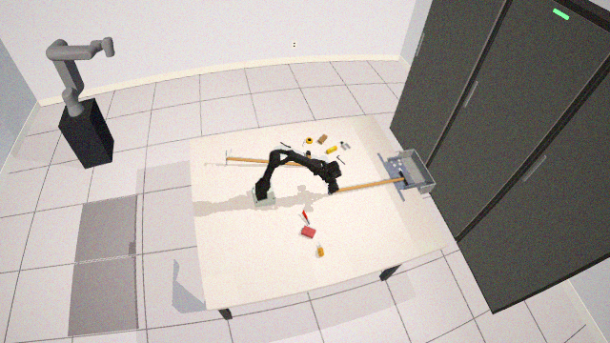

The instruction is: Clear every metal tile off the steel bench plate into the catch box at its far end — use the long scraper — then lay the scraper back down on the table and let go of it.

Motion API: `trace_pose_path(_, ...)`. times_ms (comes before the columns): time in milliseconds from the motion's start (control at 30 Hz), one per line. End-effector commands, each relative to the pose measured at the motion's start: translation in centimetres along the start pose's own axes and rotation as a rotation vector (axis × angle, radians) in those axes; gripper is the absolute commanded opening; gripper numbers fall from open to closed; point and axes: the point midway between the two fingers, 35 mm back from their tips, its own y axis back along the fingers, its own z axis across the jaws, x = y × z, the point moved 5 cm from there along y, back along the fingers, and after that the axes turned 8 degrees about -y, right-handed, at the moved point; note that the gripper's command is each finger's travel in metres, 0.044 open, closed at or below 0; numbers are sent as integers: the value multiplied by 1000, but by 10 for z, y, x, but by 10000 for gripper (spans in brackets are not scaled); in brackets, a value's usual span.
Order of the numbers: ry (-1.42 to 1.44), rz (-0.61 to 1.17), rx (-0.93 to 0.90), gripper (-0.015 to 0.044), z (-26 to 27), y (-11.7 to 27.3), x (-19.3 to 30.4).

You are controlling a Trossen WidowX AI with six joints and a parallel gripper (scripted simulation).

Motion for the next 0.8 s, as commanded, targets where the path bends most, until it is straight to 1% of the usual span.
trace_pose_path(0, -1, -13, -3, 0, -1, 6, 1)
trace_pose_path(767, -1, -14, -2, 0, -7, 28, 30)
